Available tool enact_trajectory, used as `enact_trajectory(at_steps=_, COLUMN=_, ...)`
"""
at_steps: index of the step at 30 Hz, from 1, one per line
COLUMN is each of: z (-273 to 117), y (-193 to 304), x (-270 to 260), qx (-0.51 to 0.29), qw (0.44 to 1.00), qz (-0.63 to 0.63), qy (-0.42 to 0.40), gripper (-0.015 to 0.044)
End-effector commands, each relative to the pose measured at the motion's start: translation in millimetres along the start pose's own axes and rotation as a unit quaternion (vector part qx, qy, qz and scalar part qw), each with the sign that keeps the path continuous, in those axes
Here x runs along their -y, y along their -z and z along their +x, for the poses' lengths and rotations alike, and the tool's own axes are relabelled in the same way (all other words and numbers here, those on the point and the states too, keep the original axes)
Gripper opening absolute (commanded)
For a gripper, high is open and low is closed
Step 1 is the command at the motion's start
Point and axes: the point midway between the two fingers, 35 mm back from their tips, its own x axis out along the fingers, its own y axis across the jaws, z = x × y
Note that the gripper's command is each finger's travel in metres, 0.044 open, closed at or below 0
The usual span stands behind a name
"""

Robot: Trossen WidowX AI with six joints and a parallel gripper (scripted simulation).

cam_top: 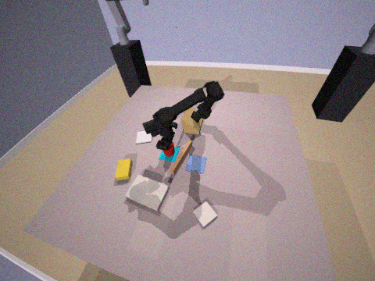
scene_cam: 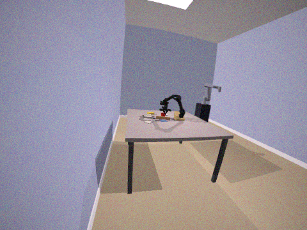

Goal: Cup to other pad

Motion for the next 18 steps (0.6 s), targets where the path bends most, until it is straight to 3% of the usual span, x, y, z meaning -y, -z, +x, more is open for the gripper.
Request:
enact_trajectory(at_steps=1, z=-0.2, y=0.0, x=0.0, qx=0.000, qw=1.000, qz=0.000, qy=0.000, gripper=0.0128)
enact_trajectory(at_steps=18, z=-15.0, y=-1.0, x=-1.1, qx=0.000, qw=1.000, qz=0.001, qy=0.001, gripper=0.0128)
